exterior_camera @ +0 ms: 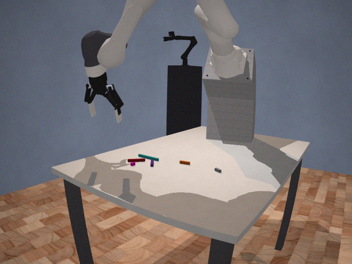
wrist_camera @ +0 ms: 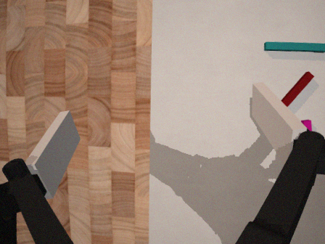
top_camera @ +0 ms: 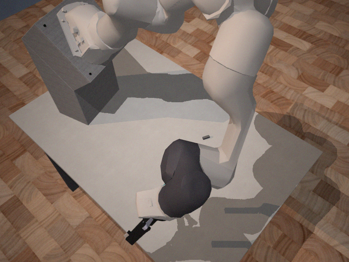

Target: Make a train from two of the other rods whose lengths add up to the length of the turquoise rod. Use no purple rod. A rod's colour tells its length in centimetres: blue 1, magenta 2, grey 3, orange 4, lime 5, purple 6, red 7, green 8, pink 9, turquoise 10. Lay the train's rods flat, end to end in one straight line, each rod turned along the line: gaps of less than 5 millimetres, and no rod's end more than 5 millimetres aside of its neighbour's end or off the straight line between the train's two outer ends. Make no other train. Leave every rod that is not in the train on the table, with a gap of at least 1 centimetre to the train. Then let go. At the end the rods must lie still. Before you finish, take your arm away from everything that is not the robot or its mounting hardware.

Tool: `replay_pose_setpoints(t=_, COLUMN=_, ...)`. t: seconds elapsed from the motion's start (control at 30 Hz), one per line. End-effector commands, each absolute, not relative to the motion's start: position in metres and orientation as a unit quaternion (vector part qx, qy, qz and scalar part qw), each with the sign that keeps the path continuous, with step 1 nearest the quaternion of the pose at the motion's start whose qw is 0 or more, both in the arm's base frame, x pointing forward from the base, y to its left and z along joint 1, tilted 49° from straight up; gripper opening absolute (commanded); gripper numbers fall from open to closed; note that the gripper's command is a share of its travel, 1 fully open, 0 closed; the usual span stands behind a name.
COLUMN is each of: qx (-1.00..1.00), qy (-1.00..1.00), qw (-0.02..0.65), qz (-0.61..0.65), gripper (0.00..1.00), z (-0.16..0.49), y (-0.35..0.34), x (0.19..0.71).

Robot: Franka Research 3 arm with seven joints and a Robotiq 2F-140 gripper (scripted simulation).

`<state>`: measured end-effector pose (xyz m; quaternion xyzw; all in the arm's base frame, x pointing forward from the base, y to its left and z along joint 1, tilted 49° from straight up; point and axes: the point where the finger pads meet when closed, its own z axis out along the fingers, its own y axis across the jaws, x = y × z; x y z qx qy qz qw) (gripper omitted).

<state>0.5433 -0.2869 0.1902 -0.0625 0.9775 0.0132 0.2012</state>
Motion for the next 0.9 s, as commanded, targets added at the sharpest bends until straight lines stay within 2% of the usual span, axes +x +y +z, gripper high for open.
replay_pose_setpoints(t=0.0, qx=-0.062, qy=0.977, qw=0.201, qz=0.013, gripper=1.00, z=0.190, y=-0.287, x=0.543)
replay_pose_setpoints(t=0.6, qx=-0.065, qy=0.977, qw=0.203, qz=0.014, gripper=1.00, z=0.190, y=-0.285, x=0.544)
replay_pose_setpoints(t=0.87, qx=-0.129, qy=0.959, qw=0.250, qz=0.032, gripper=1.00, z=0.190, y=-0.245, x=0.556)
